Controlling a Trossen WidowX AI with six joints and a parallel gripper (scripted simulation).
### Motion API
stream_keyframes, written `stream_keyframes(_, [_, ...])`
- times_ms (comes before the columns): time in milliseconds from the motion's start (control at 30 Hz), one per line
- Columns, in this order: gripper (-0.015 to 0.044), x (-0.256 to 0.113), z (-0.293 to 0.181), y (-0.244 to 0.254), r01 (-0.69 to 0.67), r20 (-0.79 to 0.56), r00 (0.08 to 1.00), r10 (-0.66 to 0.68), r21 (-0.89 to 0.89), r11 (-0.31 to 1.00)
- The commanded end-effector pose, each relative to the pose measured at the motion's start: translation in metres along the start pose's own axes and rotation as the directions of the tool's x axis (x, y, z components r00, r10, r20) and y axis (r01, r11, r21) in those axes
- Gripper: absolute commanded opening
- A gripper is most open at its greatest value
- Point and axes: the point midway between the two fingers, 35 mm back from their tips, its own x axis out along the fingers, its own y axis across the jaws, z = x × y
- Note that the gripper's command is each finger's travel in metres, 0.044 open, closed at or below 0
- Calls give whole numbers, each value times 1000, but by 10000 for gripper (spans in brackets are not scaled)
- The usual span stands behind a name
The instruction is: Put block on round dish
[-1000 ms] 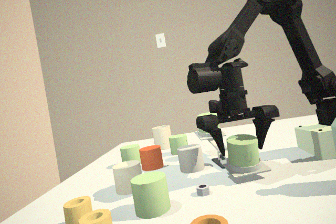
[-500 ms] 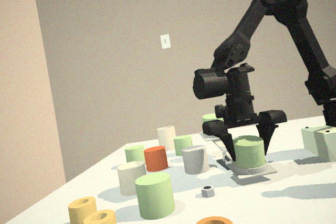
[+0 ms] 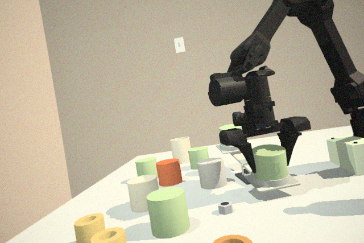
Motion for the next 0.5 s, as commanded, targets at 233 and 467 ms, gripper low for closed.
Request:
stream_keyframes(233, [0,-17,-1,5,-16,1,1000,16,-3,1000])
stream_keyframes(467, [0,-26,-1,6,-16,1,1000,16,-3,1000])
